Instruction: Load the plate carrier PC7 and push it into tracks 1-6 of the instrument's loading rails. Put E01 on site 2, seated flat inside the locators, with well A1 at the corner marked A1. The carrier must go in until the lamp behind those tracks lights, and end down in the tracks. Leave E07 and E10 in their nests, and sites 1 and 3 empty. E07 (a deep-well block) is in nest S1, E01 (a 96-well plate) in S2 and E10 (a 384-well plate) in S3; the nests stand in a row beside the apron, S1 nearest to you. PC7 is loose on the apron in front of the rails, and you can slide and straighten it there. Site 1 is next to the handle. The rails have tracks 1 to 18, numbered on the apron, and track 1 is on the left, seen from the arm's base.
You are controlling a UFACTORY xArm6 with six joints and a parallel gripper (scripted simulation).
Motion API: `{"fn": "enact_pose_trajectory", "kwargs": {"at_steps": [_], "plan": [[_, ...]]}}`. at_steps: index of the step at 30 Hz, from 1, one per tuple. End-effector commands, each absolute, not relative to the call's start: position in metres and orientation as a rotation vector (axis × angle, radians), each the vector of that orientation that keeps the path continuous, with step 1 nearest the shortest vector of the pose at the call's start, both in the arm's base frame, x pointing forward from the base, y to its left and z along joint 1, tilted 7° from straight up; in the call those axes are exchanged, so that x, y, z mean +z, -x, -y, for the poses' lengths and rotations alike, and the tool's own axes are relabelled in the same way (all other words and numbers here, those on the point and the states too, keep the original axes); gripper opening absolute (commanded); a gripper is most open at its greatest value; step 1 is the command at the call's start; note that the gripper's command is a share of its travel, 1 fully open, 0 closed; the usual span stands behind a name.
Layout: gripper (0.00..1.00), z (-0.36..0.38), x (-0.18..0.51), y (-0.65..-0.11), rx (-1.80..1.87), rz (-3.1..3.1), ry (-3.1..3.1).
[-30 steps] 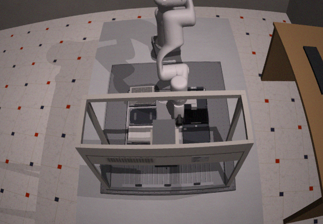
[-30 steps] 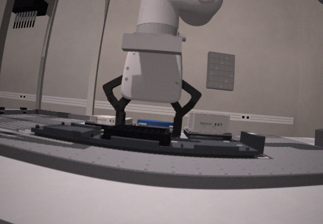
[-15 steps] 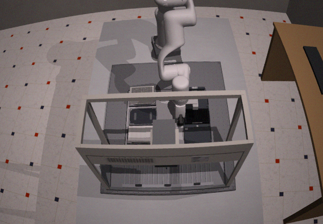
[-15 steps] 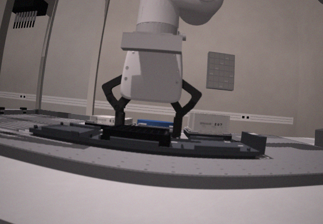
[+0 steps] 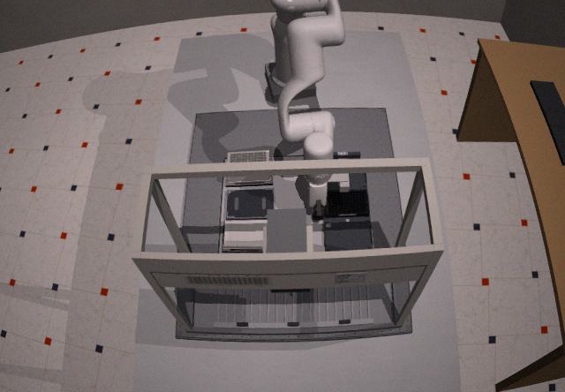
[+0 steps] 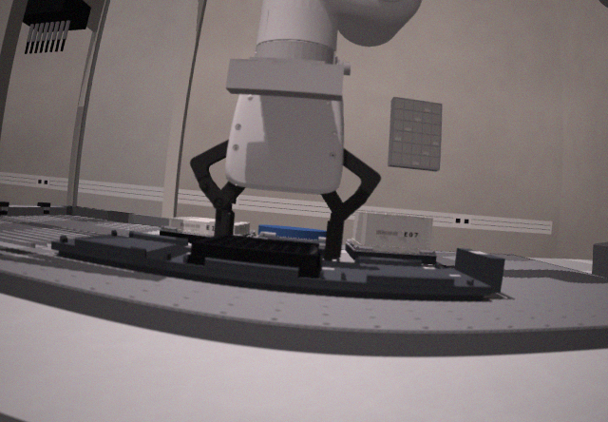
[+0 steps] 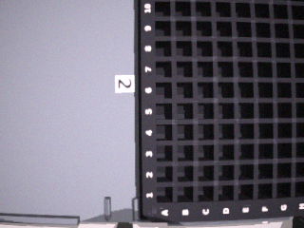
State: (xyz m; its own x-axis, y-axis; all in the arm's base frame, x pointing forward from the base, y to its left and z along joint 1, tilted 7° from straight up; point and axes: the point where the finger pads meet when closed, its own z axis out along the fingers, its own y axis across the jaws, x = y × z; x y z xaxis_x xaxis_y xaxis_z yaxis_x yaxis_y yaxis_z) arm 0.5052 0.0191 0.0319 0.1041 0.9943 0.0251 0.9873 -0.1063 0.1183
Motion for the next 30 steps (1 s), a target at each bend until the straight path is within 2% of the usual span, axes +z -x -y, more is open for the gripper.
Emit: {"fn": "enact_pose_trajectory", "kwargs": {"at_steps": [1, 30], "plan": [[1.0, -0.0212, 0.0337, -0.507, 0.155, -2.049, -2.278], [1.0, -0.0167, 0.0336, -0.5066, 0.155, -2.049, -2.278]]}}
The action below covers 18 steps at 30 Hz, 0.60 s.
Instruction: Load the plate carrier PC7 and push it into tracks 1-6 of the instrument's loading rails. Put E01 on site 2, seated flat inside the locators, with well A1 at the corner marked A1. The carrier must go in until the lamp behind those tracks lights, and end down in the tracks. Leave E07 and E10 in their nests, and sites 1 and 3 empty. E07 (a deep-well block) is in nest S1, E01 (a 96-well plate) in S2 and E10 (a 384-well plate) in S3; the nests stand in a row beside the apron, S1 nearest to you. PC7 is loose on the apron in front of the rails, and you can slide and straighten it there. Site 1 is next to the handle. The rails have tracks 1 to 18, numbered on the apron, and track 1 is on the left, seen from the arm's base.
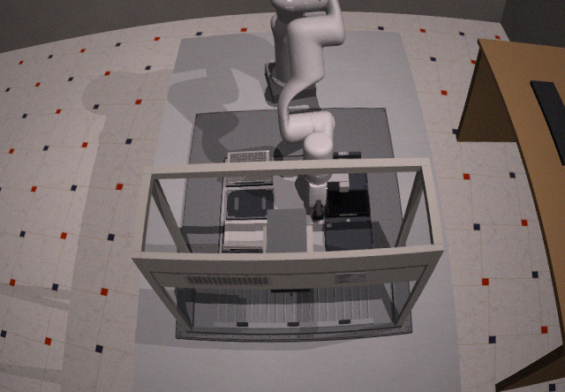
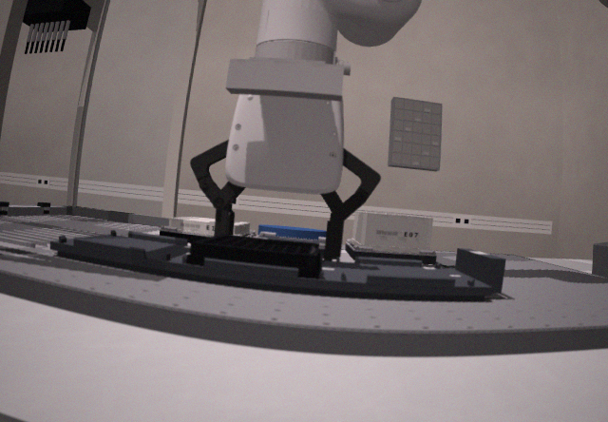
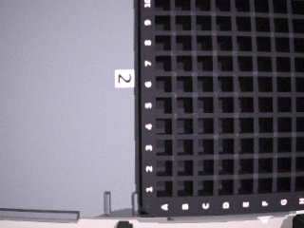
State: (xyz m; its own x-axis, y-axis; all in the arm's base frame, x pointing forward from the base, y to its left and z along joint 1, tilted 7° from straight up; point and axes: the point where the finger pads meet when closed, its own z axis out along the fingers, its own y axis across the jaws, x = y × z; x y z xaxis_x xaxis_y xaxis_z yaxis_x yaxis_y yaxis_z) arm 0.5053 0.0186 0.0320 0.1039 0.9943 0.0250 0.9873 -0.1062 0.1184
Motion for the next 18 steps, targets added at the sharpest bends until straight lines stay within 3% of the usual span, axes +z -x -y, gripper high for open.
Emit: {"fn": "enact_pose_trajectory", "kwargs": {"at_steps": [1, 18], "plan": [[1.0, -0.016, 0.0336, -0.5065, 0.155, -2.049, -2.278], [1.0, -0.0113, 0.0335, -0.506, 0.155, -2.049, -2.278]]}}
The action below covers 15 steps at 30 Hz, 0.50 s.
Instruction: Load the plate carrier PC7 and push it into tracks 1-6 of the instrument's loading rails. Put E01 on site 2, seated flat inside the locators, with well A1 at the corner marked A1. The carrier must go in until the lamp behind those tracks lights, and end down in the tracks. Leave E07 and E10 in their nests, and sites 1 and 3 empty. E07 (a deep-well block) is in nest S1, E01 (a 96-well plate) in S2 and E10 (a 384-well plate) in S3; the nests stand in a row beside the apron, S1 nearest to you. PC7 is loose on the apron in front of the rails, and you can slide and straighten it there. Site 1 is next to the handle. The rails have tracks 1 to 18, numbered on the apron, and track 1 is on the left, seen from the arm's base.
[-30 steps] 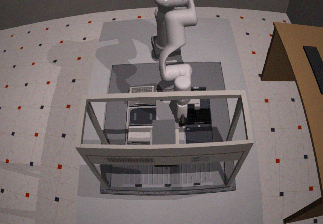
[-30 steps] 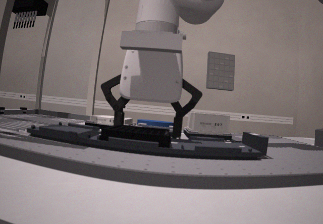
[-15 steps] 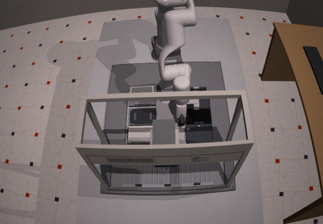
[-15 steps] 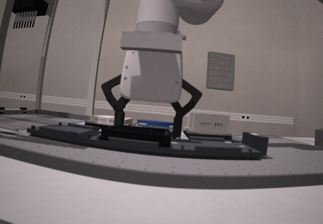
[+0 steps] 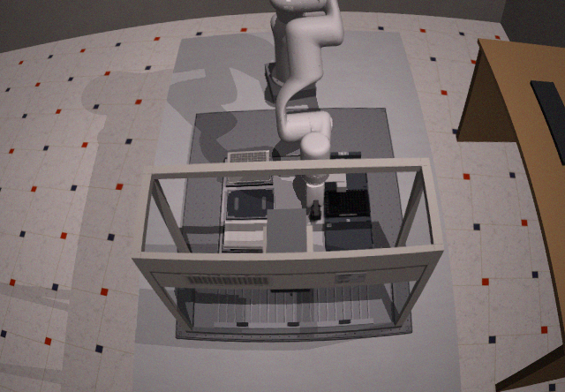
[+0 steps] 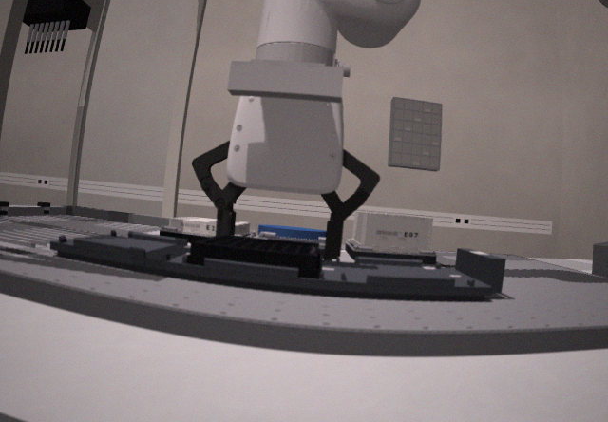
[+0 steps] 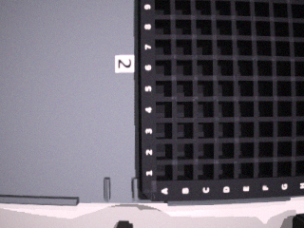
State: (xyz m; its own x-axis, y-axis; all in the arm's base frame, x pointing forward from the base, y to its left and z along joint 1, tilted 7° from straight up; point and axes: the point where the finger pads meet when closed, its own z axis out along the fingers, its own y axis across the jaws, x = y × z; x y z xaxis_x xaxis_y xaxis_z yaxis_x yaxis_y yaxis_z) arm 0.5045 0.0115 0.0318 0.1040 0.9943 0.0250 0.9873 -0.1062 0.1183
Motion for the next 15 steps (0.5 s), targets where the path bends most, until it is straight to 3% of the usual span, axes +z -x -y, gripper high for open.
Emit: {"fn": "enact_pose_trajectory", "kwargs": {"at_steps": [1, 15], "plan": [[1.0, -0.011, 0.035, -0.506, 0.155, -2.049, -2.278], [1.0, -0.011, 0.055, -0.503, 0.155, -2.049, -2.278]]}}
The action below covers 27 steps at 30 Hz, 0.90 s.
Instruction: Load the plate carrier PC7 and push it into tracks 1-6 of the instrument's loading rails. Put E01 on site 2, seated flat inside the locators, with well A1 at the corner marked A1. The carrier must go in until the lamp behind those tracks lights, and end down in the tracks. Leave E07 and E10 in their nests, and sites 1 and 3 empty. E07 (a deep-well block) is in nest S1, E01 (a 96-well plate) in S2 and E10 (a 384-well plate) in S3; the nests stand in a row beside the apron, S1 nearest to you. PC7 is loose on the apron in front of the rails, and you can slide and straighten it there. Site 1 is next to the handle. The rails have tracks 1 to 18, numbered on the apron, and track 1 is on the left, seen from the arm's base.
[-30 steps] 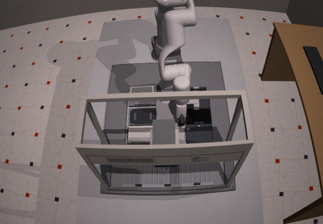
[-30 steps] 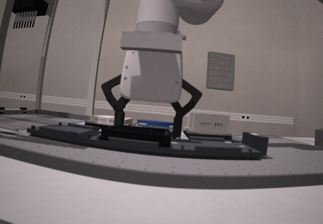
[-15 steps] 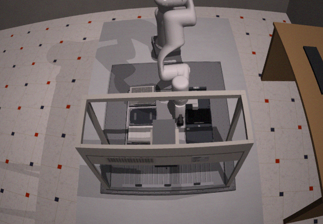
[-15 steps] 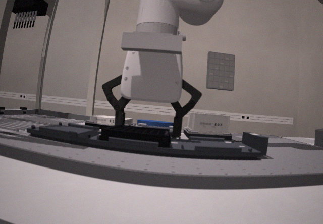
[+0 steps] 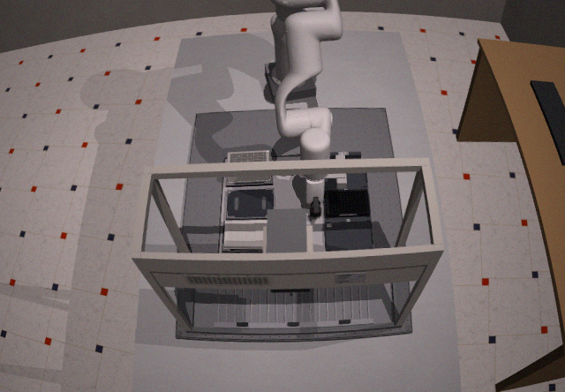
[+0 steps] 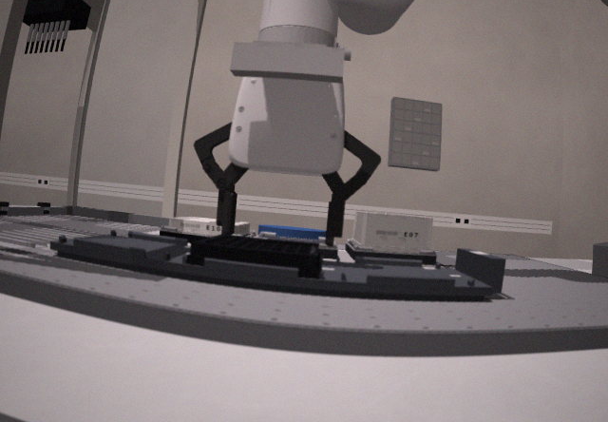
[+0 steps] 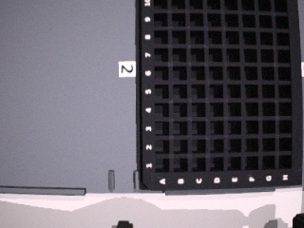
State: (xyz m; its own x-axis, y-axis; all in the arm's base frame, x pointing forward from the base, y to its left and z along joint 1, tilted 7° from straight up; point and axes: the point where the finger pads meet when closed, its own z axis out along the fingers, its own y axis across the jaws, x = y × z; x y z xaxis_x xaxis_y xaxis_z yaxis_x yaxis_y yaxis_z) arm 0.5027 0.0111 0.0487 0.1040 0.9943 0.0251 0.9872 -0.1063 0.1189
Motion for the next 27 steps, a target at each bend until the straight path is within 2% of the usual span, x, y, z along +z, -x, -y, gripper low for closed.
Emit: {"fn": "enact_pose_trajectory", "kwargs": {"at_steps": [1, 27], "plan": [[1.0, -0.011, 0.057, -0.503, 0.155, -2.049, -2.278], [1.0, -0.011, 0.096, -0.498, 0.156, -2.049, -2.277]]}}
